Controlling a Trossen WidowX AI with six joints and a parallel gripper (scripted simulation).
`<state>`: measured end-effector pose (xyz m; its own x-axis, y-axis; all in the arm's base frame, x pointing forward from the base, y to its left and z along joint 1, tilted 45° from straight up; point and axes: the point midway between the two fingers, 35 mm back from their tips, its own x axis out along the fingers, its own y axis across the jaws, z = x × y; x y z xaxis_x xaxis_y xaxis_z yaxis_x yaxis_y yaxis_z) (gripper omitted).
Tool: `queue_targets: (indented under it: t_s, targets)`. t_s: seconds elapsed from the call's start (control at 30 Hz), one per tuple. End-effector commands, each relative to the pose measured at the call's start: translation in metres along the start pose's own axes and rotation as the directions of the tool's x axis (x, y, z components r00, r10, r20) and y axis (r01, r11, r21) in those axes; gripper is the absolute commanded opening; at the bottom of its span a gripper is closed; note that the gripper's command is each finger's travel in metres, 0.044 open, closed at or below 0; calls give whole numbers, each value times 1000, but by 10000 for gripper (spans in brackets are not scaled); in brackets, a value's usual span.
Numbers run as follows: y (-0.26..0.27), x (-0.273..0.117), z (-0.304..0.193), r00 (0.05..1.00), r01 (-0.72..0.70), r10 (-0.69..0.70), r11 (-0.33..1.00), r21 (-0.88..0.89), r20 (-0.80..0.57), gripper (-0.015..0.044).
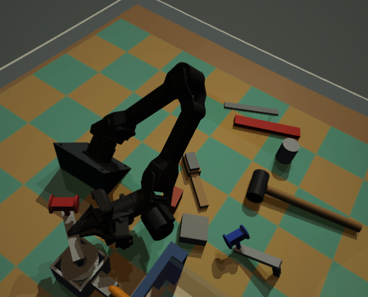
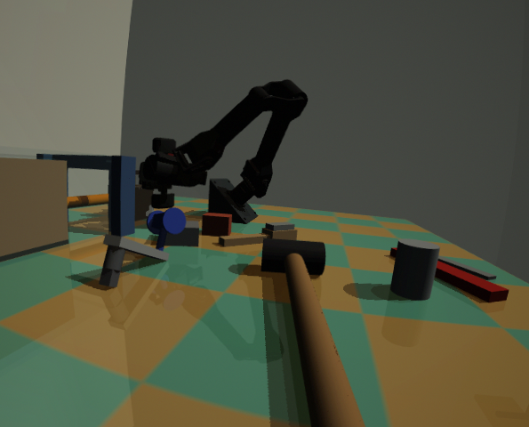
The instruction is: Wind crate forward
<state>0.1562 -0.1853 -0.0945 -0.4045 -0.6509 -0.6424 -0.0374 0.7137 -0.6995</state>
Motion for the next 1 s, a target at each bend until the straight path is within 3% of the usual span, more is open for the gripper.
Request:
queue_targets:
  t_s: [0.0,0.23,0.53,0.97]
  targets:
    - [0,0,1,1000,6,-6,1000,6,1,0]
    - [2,0,1,1000,6,-6,1000,6,0,0]
    - [2,0,0,1000,0,0,1000,0,0,236]
    - [2,0,0,1000,0,0,1000,0,0,240]
